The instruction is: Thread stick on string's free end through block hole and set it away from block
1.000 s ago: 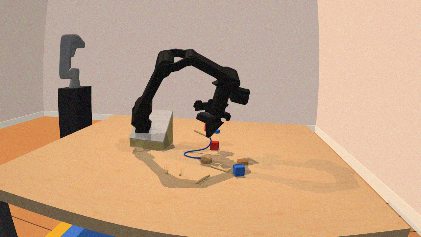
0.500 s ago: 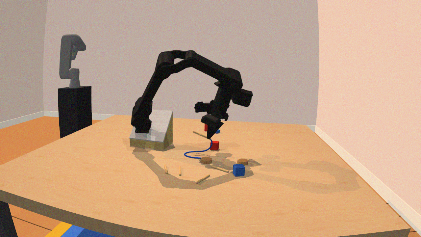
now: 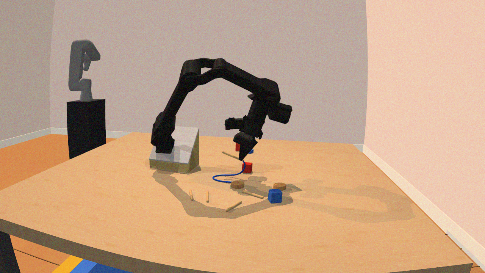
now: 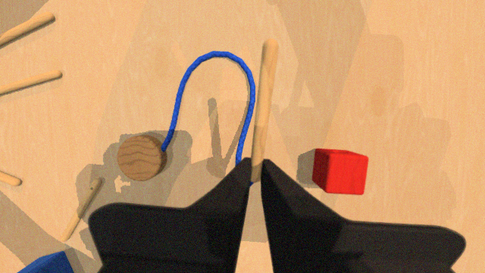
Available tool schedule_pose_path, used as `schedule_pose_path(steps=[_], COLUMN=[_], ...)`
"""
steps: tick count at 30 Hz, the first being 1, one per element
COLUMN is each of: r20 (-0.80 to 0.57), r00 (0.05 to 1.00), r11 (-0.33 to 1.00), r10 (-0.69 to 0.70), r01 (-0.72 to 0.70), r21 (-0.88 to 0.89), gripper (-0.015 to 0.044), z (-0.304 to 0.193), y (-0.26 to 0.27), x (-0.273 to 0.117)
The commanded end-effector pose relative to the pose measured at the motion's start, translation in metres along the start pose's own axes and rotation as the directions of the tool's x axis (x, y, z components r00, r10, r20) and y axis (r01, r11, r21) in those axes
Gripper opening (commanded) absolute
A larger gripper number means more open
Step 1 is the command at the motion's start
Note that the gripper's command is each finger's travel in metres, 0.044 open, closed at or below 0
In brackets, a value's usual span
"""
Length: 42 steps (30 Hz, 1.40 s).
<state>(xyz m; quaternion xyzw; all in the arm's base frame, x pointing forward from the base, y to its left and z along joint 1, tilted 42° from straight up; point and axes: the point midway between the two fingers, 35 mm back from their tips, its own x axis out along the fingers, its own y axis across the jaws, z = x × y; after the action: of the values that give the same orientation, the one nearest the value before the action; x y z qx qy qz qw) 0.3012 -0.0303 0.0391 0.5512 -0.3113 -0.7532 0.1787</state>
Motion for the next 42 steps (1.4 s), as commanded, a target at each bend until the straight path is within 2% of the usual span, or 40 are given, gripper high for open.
schedule_pose_path(steps=[1, 42], r20=[-0.008, -0.089], r00=[1.0, 0.996], r11=[1.0, 1.0], r10=[-0.001, -0.011], r01=[0.001, 0.01], r21=[0.004, -0.003], gripper=[0.0, 0.0], z=[-0.004, -0.052], y=[-0.001, -0.009], x=[-0.001, -0.019])
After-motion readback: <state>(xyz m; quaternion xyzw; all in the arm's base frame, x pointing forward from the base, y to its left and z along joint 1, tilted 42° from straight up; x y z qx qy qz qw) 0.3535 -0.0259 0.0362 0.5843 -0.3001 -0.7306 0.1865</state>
